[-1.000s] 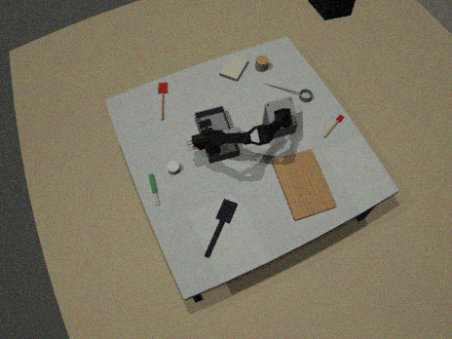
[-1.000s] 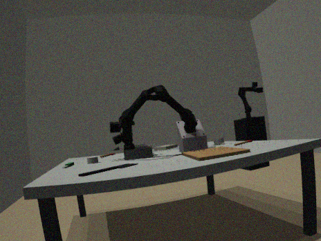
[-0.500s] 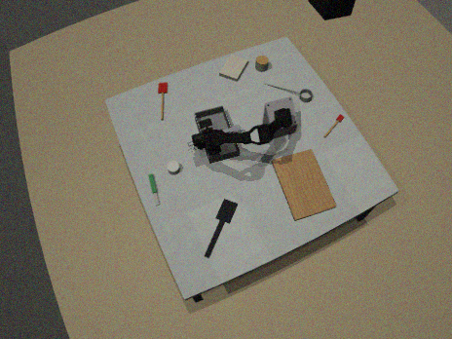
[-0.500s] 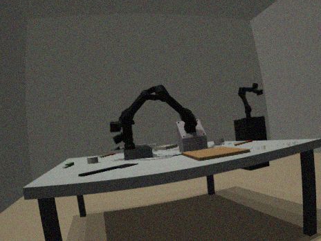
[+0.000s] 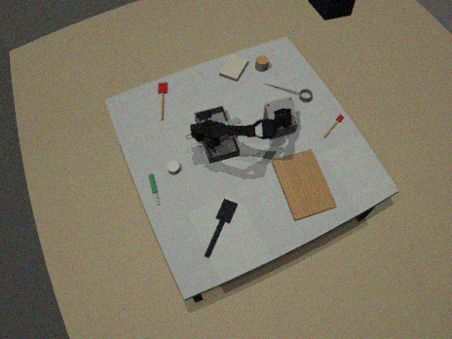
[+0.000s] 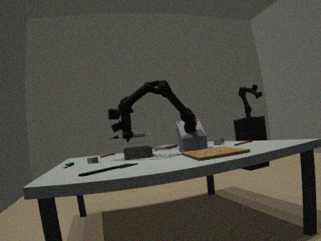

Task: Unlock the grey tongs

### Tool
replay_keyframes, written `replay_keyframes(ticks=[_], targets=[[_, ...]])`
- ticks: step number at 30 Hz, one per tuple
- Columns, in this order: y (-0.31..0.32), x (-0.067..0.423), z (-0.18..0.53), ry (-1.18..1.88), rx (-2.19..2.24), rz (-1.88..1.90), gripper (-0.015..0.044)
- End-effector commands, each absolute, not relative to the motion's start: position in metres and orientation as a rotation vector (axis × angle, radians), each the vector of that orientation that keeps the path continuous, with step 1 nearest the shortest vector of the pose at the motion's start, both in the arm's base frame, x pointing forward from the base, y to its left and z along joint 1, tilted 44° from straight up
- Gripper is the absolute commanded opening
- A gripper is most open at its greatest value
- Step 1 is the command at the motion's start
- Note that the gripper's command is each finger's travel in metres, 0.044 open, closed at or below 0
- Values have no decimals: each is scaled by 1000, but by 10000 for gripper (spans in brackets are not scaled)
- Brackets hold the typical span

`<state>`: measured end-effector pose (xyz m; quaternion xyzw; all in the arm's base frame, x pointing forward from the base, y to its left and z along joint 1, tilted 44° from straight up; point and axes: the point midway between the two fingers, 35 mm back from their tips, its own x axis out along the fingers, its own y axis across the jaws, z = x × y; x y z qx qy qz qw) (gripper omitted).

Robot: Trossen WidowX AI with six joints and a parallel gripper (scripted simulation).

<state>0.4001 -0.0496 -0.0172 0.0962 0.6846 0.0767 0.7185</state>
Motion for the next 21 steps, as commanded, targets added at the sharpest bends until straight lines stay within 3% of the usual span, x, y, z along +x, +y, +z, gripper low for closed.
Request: replay_keyframes(ticks=[1,21], targets=[[-51,400,-16,1513,215,174,-150],[-43,394,-13,1520,808,399,-150]])
